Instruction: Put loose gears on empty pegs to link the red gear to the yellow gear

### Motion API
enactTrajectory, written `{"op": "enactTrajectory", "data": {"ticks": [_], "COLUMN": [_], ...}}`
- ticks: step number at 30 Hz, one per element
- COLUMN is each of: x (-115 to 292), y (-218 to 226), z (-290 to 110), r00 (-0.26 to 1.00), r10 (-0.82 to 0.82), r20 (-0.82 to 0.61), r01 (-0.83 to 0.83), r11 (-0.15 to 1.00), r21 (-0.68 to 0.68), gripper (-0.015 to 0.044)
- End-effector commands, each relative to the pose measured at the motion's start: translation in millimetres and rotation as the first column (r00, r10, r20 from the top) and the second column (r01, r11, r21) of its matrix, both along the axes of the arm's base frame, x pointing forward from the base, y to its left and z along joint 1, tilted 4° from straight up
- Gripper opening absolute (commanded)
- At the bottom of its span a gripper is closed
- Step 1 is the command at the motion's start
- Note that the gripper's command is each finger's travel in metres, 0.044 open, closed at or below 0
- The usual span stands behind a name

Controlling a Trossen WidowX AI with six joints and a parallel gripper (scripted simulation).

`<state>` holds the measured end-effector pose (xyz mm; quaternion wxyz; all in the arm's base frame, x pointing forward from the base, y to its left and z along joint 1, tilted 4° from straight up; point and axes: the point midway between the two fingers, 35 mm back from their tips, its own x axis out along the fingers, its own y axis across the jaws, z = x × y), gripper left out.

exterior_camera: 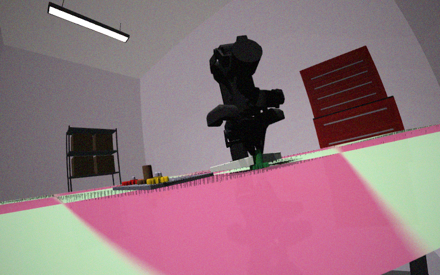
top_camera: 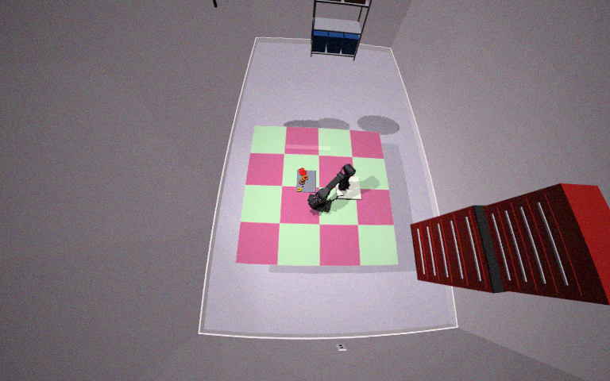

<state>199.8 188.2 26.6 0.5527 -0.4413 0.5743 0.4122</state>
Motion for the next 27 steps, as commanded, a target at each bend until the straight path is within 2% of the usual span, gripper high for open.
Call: {"op": "enactTrajectory", "data": {"ticks": [1, 3, 27], "x": [-0.4, -0.4, 7.5], "y": [0.0, 0.1, 10.2], "z": [-1.4, -1.1, 47.4], "r00": [1.000, 1.000, 1.000], "r10": [-0.004, -0.004, -0.003], "r20": [-0.004, -0.004, -0.003], "r01": [0.003, 0.003, 0.003], "r11": [1.000, 1.000, 1.000], "r21": [-0.001, -0.001, 0.000], "gripper": [0.0045, 0.0000, 0.0000]}}
